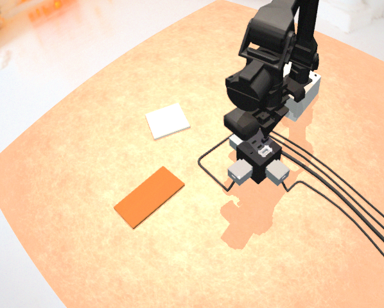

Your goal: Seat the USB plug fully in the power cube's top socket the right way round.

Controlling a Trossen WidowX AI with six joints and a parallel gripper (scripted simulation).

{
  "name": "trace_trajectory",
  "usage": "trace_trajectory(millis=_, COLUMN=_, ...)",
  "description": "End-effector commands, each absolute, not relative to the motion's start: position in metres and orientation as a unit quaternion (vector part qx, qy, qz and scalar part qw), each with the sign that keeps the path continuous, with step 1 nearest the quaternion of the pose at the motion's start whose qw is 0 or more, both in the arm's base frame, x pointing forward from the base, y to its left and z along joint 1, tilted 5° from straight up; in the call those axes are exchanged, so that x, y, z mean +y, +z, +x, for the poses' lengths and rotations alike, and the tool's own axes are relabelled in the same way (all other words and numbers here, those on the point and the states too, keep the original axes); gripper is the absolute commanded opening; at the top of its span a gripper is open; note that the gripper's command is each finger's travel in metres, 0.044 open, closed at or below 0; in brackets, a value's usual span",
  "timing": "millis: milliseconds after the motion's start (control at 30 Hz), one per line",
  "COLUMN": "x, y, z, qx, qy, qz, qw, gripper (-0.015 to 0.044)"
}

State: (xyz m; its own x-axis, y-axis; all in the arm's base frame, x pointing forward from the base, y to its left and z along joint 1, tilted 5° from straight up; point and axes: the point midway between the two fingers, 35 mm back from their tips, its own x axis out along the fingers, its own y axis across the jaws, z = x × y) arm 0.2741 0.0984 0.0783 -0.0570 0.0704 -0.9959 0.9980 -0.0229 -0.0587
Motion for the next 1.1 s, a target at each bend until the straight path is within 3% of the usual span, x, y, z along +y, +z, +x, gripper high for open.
trace_trajectory(millis=0, x=0.0994, y=0.0774, z=0.2744, qx=0.528, qy=-0.500, qz=0.510, qw=0.460, gripper=0.0000)
trace_trajectory(millis=1067, x=0.1012, y=0.0737, z=0.2750, qx=0.534, qy=-0.493, qz=0.512, qw=0.458, gripper=0.0000)
